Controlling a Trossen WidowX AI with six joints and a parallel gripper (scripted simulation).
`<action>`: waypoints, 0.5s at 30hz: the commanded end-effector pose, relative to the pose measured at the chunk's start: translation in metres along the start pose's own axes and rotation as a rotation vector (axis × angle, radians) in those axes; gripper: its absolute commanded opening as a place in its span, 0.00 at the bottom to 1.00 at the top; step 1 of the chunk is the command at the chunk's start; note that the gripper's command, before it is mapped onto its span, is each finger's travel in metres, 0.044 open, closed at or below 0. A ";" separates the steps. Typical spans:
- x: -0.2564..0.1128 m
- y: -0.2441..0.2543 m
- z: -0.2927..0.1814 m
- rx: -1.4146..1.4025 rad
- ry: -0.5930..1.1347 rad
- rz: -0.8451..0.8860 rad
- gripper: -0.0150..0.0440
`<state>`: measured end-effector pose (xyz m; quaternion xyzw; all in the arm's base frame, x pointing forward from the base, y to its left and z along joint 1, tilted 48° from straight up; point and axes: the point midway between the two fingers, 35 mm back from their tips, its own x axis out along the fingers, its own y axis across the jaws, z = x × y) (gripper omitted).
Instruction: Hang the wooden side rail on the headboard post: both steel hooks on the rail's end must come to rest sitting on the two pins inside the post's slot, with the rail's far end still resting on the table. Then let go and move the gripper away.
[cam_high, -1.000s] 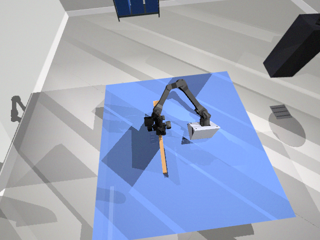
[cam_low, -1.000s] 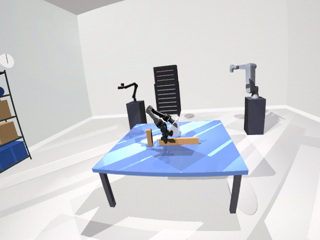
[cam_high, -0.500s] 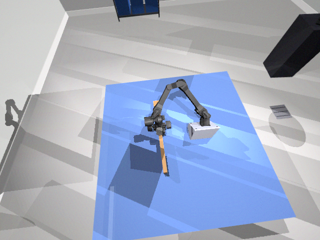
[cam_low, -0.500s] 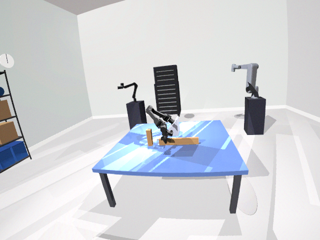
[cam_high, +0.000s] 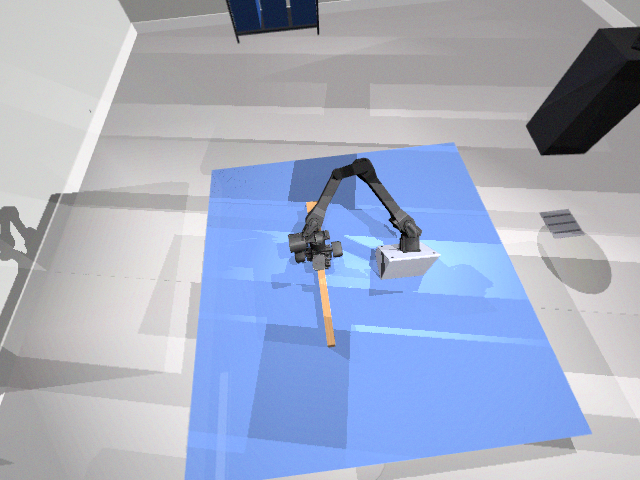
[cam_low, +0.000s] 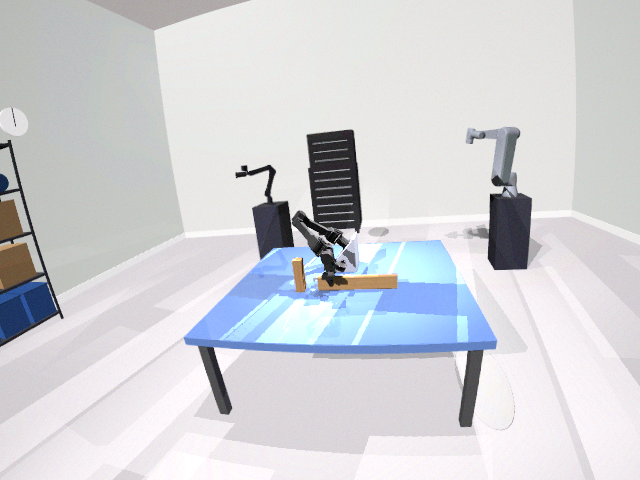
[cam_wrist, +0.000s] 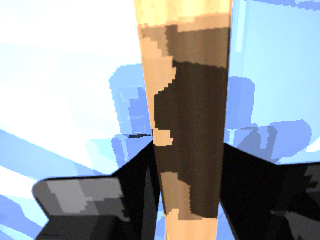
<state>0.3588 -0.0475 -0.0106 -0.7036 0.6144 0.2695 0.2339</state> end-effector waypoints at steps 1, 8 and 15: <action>-0.004 0.000 0.002 -0.013 -0.001 -0.006 0.25; -0.006 0.000 0.002 -0.013 -0.001 -0.006 0.25; -0.007 0.000 0.002 -0.013 -0.001 -0.006 0.25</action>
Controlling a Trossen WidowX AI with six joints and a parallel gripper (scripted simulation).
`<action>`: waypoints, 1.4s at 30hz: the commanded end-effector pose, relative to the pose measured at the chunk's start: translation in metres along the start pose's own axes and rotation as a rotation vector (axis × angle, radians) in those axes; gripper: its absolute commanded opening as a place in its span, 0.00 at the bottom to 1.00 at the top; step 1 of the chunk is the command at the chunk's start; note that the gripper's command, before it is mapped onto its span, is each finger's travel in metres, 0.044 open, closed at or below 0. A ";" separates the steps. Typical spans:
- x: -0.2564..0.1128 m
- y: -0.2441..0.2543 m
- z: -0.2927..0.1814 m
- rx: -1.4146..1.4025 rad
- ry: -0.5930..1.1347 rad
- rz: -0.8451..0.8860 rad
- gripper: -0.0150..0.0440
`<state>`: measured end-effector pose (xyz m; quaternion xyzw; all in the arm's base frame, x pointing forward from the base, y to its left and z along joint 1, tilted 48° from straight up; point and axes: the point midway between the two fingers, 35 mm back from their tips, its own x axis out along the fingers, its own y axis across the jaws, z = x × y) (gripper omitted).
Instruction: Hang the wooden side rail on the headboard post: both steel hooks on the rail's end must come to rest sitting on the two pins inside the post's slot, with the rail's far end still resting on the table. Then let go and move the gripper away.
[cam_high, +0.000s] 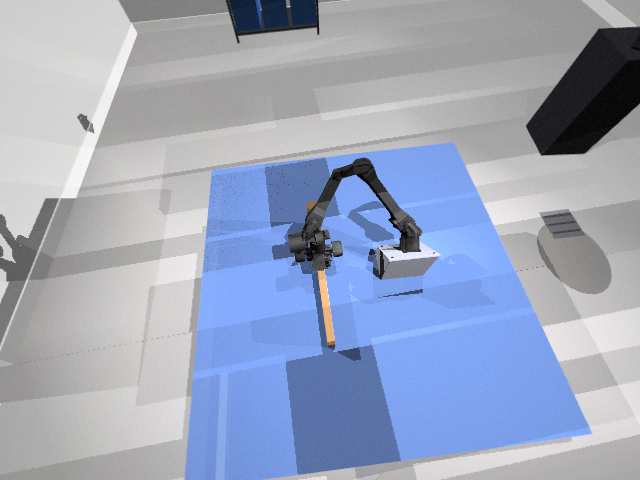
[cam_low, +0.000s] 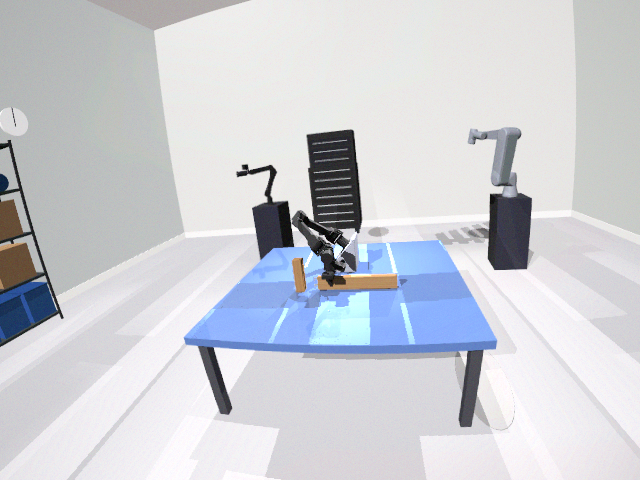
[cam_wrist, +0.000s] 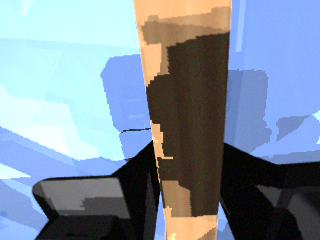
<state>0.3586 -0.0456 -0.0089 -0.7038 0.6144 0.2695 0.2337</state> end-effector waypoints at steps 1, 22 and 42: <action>-0.004 0.000 0.002 -0.012 -0.001 -0.006 0.25; -0.008 0.000 0.002 -0.012 -0.002 -0.006 0.25; -0.011 0.000 0.002 -0.012 -0.002 -0.006 0.25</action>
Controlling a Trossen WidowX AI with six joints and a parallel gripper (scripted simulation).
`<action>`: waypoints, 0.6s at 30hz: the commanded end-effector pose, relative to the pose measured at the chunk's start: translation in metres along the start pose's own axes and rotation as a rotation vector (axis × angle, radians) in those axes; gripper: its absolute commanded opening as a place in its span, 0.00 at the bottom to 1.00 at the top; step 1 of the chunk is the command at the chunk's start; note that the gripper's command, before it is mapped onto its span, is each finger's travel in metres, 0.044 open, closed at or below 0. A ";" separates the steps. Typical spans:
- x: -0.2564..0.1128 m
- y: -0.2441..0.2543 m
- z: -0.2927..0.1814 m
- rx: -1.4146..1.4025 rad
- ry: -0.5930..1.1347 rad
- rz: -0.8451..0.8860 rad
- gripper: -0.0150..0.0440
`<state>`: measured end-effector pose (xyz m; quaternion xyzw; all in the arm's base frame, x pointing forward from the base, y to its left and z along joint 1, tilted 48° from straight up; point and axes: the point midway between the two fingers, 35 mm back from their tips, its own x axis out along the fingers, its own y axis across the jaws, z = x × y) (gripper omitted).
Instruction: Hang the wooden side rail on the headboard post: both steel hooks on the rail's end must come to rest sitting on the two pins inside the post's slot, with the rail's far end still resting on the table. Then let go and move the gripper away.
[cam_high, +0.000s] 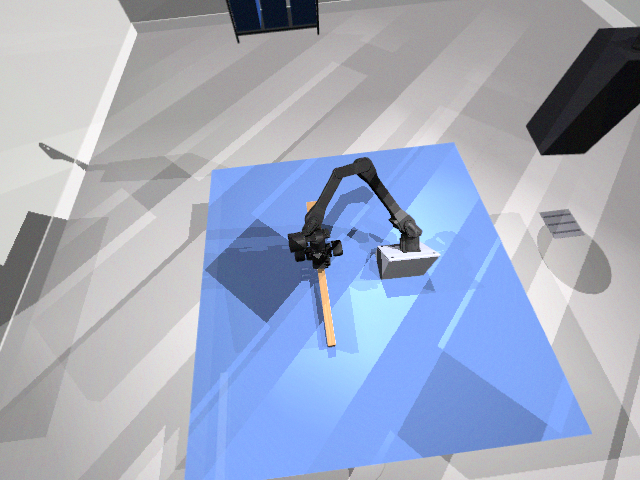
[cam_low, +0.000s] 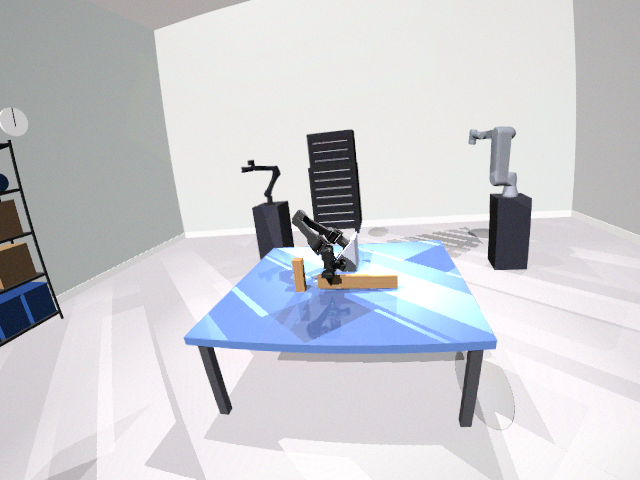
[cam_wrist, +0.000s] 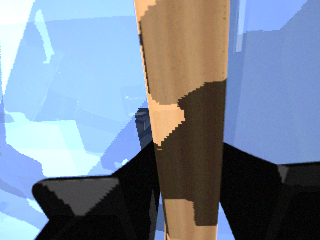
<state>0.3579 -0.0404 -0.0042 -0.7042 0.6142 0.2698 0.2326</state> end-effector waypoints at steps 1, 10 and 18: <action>-0.004 0.000 0.002 -0.010 -0.003 -0.006 0.25; -0.006 0.000 0.002 -0.010 -0.003 -0.006 0.25; -0.007 0.000 0.002 -0.010 -0.003 -0.006 0.25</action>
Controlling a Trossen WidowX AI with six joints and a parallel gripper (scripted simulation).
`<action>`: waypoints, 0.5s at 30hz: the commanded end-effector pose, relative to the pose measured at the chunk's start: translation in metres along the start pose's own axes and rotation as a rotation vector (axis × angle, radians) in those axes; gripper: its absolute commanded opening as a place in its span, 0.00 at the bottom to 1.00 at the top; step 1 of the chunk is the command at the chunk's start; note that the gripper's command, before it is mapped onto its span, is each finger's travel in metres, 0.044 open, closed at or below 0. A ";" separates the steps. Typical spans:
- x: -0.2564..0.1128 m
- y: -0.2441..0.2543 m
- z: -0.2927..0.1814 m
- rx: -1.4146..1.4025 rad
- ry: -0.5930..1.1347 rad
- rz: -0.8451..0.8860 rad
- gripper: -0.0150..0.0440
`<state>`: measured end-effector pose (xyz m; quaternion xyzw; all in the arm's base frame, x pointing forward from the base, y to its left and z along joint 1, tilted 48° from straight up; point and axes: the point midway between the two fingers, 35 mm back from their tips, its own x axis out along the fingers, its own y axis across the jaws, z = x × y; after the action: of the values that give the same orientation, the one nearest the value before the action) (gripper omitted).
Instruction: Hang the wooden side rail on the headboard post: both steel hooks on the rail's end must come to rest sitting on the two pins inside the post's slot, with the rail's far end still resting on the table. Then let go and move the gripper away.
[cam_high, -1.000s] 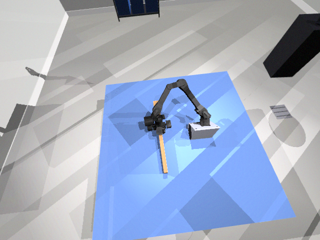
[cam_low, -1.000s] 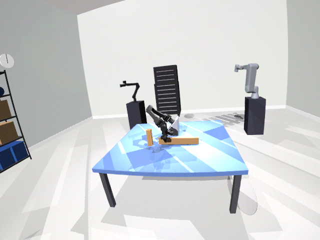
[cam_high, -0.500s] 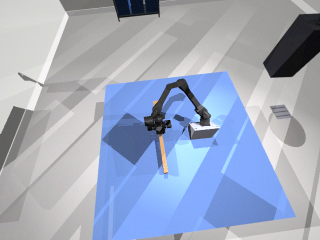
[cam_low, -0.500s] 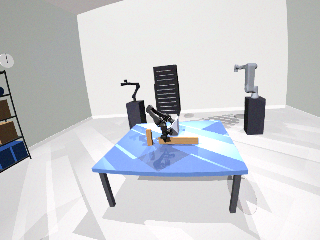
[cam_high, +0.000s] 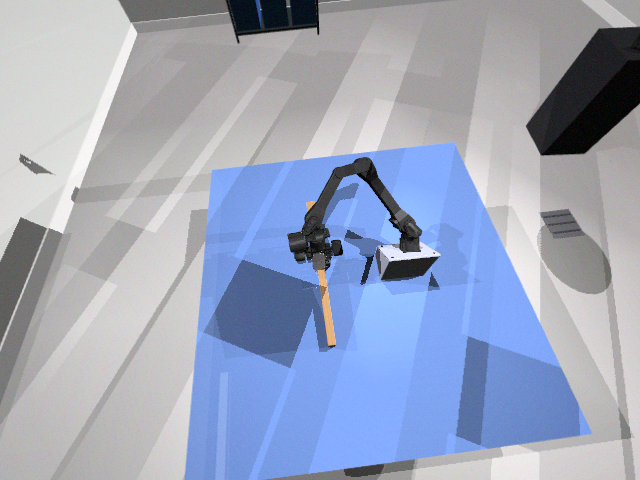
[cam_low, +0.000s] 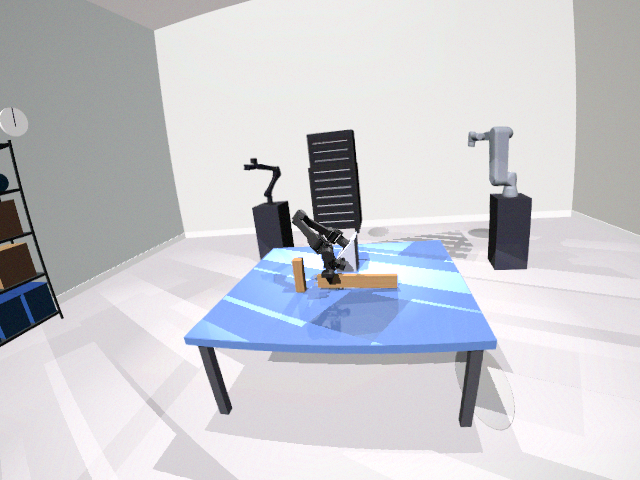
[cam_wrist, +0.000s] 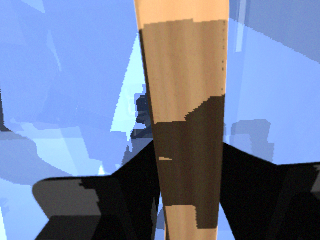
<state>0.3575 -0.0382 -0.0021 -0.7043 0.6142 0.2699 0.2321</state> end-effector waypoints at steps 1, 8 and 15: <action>-0.004 0.000 0.002 -0.009 -0.004 -0.006 0.25; -0.005 0.000 0.002 -0.009 -0.004 -0.006 0.25; -0.007 0.000 0.002 -0.009 -0.004 -0.006 0.25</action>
<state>0.3573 -0.0364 -0.0005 -0.7045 0.6142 0.2699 0.2317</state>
